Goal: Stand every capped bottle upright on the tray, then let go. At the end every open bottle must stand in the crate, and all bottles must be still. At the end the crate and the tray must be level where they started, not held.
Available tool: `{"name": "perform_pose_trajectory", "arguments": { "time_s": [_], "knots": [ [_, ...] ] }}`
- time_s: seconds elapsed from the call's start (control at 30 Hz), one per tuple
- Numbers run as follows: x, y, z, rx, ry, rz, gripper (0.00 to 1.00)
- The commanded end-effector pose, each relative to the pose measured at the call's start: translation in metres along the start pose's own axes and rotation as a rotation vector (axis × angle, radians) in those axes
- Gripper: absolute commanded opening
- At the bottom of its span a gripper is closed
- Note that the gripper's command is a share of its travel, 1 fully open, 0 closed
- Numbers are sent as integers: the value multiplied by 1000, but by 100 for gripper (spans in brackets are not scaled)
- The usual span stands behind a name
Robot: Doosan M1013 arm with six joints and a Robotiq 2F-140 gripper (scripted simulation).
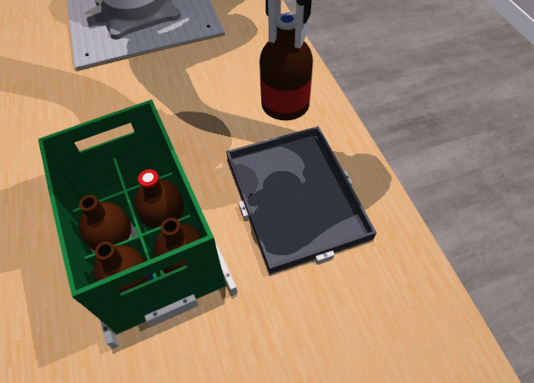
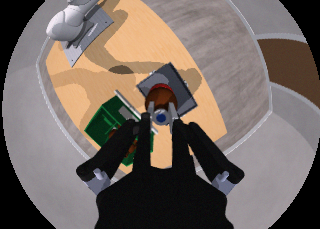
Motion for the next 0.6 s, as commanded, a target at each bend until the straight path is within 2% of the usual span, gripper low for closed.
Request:
{"name": "perform_pose_trajectory", "arguments": {
  "time_s": [0.0,0.47,0.57],
  "knots": [
    [1,0,0,0,-1,1,0],
    [8,-2,0,-1,-8,5,0],
    [7,-3,6,0,-2,1,0]
  ]
}}
Point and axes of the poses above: the point where the finger pads meet when closed, its own z axis out along the fingers, its own x axis across the jaws, y = z × x, the point moved 7 cm from there along -z, back along the fingers, and after that the axes turned 10 degrees about -z, right-handed, at the moved point
